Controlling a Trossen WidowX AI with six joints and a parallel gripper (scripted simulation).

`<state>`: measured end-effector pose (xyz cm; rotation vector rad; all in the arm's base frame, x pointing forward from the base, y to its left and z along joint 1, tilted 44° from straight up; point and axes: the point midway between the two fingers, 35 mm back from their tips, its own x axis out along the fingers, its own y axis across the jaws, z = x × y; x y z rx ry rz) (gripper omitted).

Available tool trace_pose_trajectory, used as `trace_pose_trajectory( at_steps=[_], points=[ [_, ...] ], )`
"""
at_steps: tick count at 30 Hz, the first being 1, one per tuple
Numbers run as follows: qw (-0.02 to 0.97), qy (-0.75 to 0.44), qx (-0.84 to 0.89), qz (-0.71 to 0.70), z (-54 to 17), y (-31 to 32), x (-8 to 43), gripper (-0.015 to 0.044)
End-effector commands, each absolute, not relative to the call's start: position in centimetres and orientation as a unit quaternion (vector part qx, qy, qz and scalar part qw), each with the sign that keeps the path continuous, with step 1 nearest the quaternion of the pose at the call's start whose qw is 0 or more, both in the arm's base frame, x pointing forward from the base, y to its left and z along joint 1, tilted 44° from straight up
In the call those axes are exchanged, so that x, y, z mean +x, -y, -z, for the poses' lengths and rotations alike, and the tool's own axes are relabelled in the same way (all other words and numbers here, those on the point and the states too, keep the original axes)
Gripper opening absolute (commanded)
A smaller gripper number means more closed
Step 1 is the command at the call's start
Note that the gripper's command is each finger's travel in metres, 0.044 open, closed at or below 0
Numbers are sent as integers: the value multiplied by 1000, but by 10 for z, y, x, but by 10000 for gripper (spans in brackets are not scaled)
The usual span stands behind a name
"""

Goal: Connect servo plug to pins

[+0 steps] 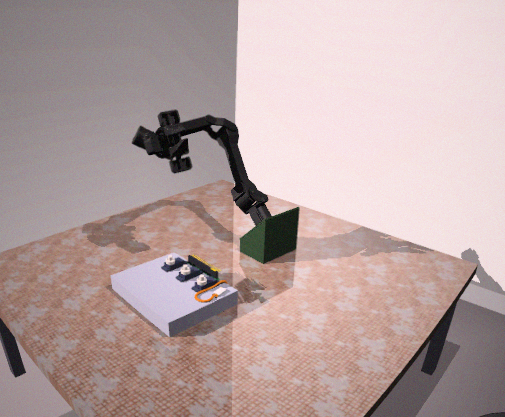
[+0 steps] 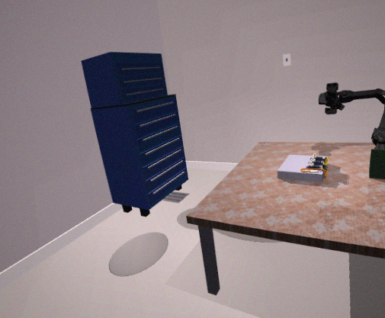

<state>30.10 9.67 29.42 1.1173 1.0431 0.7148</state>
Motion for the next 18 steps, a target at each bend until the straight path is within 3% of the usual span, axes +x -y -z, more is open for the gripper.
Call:
trace_pose_trajectory(
  at_steps=[1,18],
  points=[
    [688,-450,476,-313,-290,-95,302,115],
    [778,-391,394,-294,-280,-87,311,115]
  ],
)
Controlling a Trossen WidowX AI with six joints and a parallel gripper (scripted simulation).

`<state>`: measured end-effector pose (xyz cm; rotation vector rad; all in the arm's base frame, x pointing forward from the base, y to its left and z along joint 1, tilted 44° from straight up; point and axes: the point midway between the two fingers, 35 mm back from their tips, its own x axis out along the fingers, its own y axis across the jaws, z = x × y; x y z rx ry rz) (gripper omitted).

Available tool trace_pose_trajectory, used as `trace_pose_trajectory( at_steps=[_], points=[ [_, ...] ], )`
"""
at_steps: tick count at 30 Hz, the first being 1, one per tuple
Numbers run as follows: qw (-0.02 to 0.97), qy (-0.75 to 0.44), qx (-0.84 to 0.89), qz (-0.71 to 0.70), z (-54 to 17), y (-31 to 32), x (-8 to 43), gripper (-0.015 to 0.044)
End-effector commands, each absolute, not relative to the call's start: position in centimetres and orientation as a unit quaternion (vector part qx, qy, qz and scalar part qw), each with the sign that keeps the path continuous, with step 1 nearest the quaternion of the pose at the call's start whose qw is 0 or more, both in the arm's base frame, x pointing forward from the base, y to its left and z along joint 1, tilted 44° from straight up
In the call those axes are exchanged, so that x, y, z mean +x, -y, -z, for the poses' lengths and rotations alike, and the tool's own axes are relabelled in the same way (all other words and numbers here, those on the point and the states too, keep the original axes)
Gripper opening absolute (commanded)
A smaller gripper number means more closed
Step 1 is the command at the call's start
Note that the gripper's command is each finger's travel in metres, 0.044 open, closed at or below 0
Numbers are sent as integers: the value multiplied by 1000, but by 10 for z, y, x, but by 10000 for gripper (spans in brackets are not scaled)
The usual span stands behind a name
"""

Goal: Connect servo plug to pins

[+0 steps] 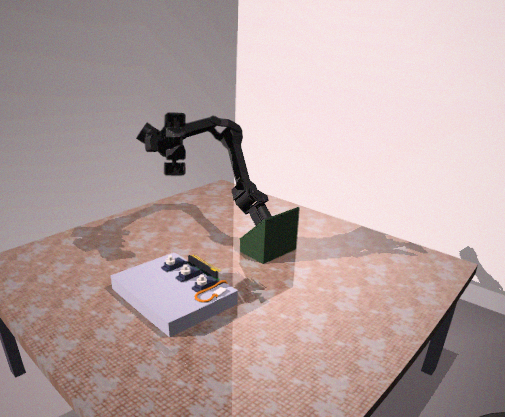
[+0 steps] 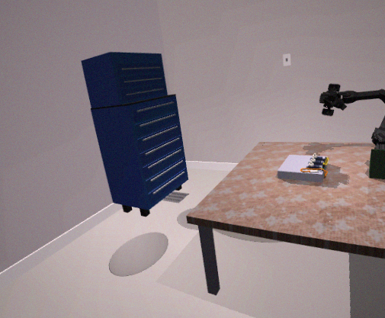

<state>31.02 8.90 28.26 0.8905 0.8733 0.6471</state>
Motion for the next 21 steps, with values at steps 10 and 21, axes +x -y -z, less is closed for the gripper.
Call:
trace_pose_trajectory(
  at_steps=[10,21],
  points=[
    [825,-352,345,-277,-277,-81,317,115],
    [871,-304,290,-254,-277,-73,323,115]
  ],
)
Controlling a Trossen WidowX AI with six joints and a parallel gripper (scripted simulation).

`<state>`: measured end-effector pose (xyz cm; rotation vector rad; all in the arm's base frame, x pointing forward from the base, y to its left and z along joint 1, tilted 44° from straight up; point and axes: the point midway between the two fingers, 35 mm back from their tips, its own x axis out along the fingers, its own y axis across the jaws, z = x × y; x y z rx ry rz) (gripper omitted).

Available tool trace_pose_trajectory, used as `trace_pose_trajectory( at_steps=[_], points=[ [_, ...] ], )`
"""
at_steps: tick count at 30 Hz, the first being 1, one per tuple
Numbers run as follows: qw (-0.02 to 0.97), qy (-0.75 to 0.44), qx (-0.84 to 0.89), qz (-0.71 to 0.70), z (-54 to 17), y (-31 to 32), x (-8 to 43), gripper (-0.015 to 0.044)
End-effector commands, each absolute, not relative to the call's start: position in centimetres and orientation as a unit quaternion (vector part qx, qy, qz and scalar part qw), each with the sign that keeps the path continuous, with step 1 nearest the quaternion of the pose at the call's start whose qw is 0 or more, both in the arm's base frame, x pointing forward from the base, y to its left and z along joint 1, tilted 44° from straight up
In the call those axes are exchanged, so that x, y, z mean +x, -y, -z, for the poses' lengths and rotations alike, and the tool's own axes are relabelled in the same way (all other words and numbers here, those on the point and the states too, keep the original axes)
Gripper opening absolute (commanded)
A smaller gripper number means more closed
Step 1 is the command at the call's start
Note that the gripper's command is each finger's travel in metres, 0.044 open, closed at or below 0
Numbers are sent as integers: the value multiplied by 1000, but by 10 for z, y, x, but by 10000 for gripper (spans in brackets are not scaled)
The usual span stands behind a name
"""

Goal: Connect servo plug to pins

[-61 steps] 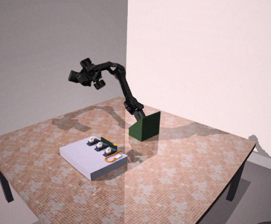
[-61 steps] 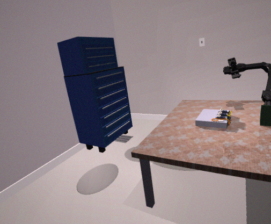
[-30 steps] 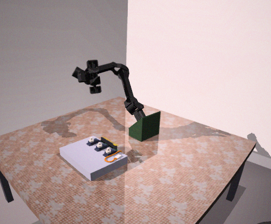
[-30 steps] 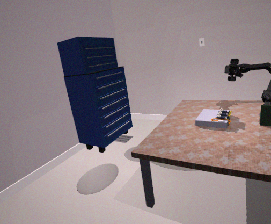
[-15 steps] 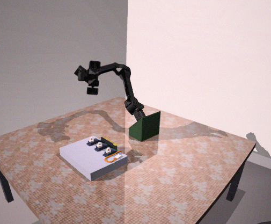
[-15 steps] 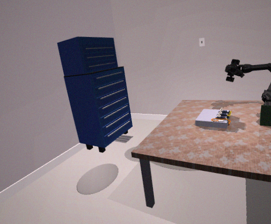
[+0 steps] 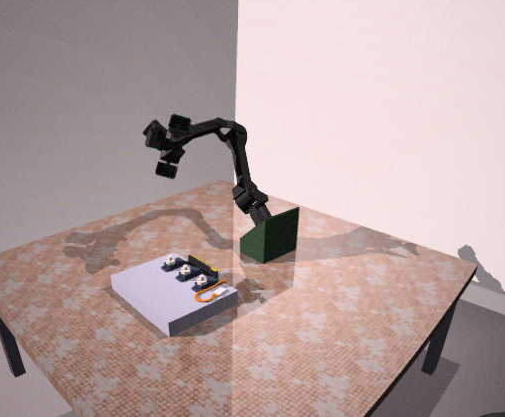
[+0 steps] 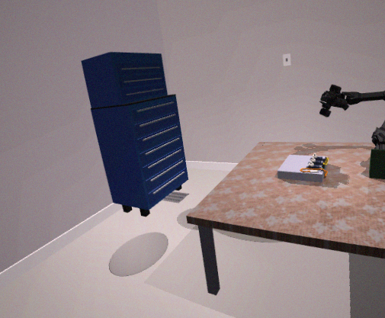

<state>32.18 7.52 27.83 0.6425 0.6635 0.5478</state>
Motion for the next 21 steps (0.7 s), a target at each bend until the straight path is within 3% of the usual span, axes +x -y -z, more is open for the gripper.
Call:
trace_pose_trajectory(
  at_steps=[1,21],
  points=[
    [875,-299,285,-252,-277,-72,323,115],
    [940,-204,188,-198,-285,-54,331,115]
  ],
)
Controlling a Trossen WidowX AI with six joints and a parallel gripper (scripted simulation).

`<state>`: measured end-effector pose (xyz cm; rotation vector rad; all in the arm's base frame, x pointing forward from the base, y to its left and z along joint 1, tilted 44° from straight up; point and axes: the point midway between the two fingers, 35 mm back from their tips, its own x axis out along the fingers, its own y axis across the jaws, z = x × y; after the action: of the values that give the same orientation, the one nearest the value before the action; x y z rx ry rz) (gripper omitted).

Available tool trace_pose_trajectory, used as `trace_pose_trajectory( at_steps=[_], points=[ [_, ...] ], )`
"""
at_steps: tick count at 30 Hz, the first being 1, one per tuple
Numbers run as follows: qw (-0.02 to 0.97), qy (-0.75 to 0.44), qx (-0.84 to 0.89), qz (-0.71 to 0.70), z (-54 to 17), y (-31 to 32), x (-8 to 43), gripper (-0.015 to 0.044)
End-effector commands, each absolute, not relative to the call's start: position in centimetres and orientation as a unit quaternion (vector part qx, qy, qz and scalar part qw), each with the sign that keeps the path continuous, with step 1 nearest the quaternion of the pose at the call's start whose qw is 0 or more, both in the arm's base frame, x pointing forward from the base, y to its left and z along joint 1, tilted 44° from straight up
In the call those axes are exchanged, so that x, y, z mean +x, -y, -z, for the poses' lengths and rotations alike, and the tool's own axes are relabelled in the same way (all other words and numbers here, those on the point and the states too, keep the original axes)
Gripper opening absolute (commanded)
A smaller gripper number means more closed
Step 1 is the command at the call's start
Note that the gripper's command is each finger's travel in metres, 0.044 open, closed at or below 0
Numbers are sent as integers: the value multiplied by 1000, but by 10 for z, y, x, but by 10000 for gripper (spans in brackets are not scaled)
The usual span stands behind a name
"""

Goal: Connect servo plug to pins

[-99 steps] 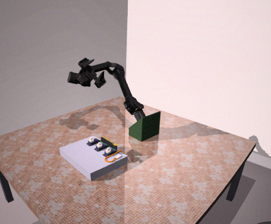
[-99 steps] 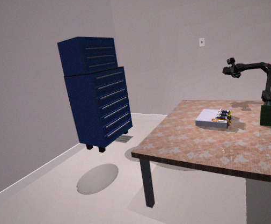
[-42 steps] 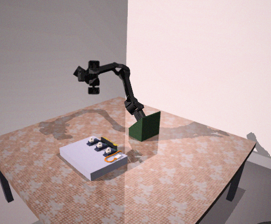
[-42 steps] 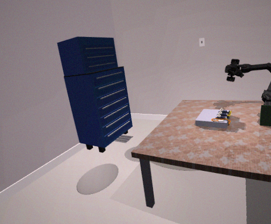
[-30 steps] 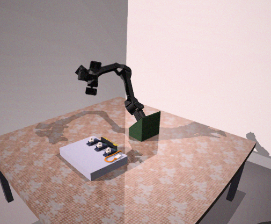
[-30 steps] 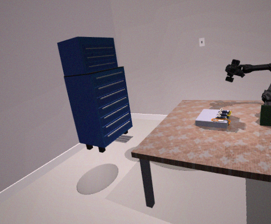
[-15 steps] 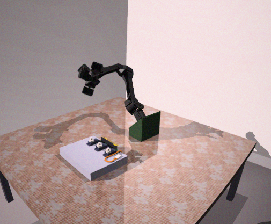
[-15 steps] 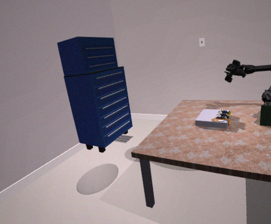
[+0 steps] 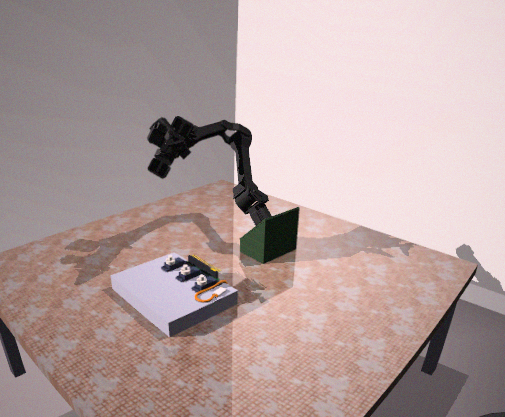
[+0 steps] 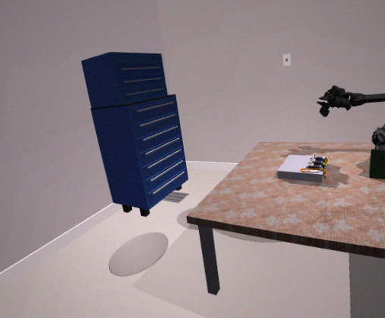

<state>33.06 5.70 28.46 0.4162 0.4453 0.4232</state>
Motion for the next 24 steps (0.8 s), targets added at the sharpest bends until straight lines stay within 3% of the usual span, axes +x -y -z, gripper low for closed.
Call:
trace_pose_trajectory(
  at_steps=[1,24],
  points=[
    [943,-199,183,-194,-285,-53,331,115],
    [988,-82,80,-108,-304,-28,330,115]
  ],
)
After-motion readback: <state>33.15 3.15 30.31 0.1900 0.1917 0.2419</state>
